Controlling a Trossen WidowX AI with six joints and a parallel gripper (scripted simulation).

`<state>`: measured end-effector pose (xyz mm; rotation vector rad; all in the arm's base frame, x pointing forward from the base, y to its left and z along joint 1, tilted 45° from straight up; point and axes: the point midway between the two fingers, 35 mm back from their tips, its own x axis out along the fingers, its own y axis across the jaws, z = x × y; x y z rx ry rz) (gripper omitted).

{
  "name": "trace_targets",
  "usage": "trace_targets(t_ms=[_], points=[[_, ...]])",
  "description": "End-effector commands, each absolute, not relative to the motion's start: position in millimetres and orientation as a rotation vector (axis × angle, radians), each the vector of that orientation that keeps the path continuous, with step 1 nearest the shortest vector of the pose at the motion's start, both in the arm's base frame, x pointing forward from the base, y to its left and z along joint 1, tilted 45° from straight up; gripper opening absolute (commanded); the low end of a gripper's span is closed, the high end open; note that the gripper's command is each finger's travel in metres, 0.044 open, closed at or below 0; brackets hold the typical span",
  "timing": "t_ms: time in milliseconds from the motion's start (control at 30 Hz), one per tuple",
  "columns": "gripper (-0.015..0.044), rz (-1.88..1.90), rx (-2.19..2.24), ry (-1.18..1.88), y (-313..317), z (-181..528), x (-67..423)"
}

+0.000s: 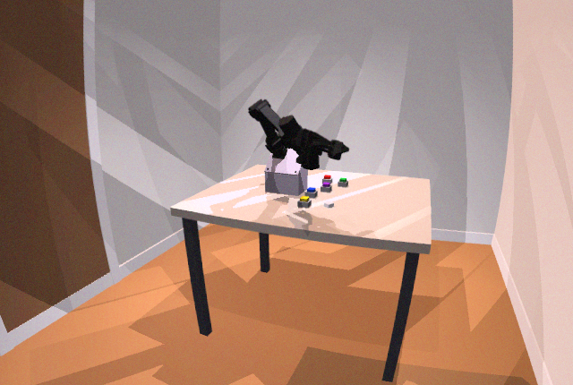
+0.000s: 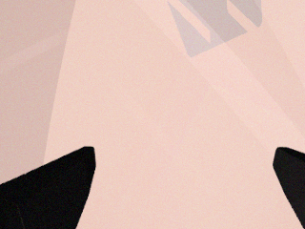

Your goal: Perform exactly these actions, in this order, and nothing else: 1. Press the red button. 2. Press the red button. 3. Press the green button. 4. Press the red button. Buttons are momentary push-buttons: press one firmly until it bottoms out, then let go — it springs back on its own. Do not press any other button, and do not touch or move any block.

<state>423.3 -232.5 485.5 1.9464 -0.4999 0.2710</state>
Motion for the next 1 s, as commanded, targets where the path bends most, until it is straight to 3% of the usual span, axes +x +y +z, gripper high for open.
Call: trace_targets(t_ms=[0,500,967], points=[[0.0400,0.127,1.989,-0.384,-212,429,469],[0.0400,-0.282,1.917,0.080,-98,248,550],[0.0400,-0.563,1.555,0.584,36,80,531]])
